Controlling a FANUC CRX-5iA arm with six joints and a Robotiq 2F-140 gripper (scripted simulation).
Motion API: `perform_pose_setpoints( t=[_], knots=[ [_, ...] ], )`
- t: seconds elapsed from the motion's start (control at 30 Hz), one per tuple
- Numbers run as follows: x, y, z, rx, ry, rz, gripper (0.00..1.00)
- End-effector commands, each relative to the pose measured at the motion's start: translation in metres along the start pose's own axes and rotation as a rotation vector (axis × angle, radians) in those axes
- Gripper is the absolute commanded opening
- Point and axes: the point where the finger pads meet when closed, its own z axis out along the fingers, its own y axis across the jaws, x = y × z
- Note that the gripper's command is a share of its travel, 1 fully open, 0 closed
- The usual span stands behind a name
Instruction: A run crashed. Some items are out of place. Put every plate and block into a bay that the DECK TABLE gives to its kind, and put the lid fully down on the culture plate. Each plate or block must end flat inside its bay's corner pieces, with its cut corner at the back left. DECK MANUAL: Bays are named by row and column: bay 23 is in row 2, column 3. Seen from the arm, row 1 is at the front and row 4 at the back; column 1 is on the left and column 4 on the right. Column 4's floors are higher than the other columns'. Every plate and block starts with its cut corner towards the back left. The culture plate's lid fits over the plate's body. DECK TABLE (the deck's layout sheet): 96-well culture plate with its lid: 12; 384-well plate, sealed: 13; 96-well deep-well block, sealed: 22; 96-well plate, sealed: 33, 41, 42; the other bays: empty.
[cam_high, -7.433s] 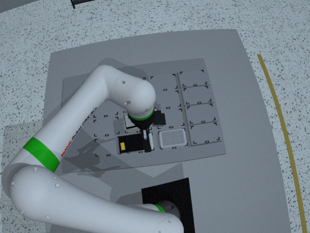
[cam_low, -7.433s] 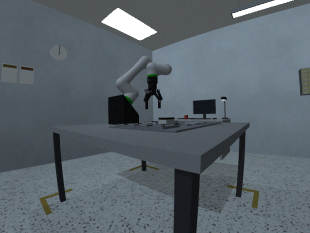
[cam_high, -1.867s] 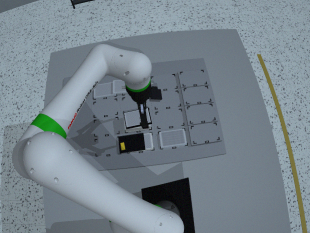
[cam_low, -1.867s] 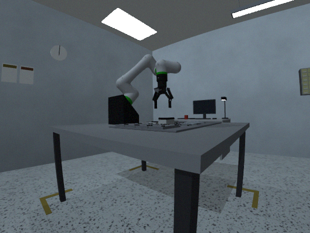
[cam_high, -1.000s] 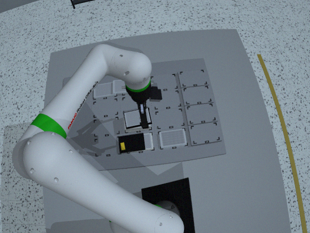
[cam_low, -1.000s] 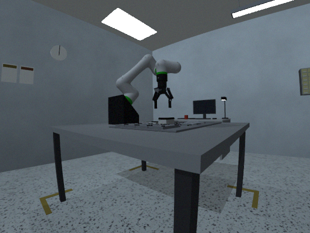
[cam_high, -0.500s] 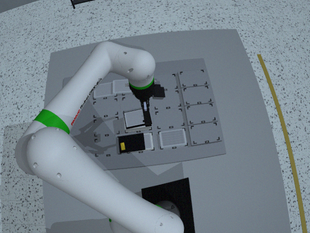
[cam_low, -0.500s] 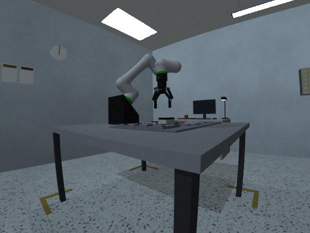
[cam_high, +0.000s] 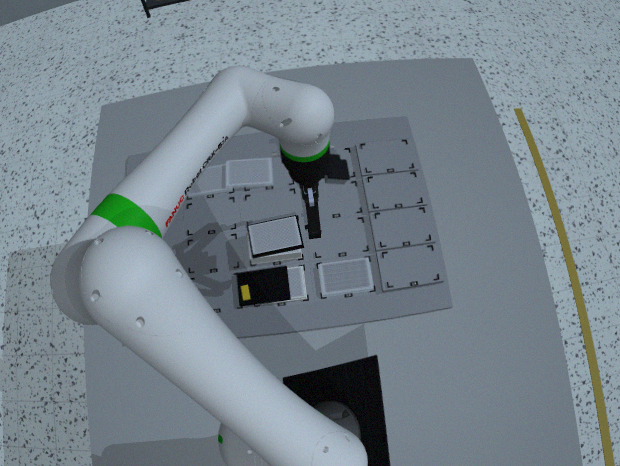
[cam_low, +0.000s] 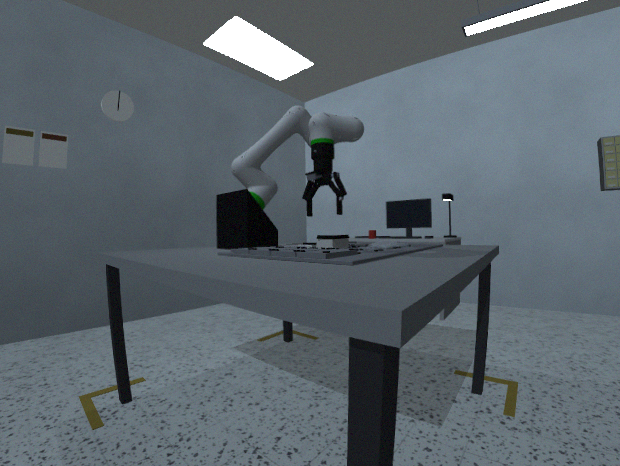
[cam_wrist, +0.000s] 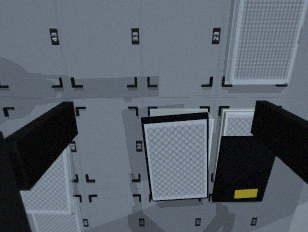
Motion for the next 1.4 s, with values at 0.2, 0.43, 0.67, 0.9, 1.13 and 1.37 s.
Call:
perform_pose_setpoints(
  t=[0.2,0.43,0.67,0.9,1.13,1.37],
  knots=[
    [0.027,-0.018,-0.001,0.001,0.000,0.000,1.00],
    [0.051,-0.034,-0.001,0.001,0.001,0.000,1.00],
    [0.067,-0.044,-0.001,0.001,0.001,0.000,1.00],
    [0.091,-0.060,-0.001,0.001,0.001,0.000,1.00],
    [0.107,-0.071,-0.001,0.001,0.001,0.000,1.00],
    [0.107,-0.071,-0.001,0.001,0.001,0.000,1.00]
  ],
)
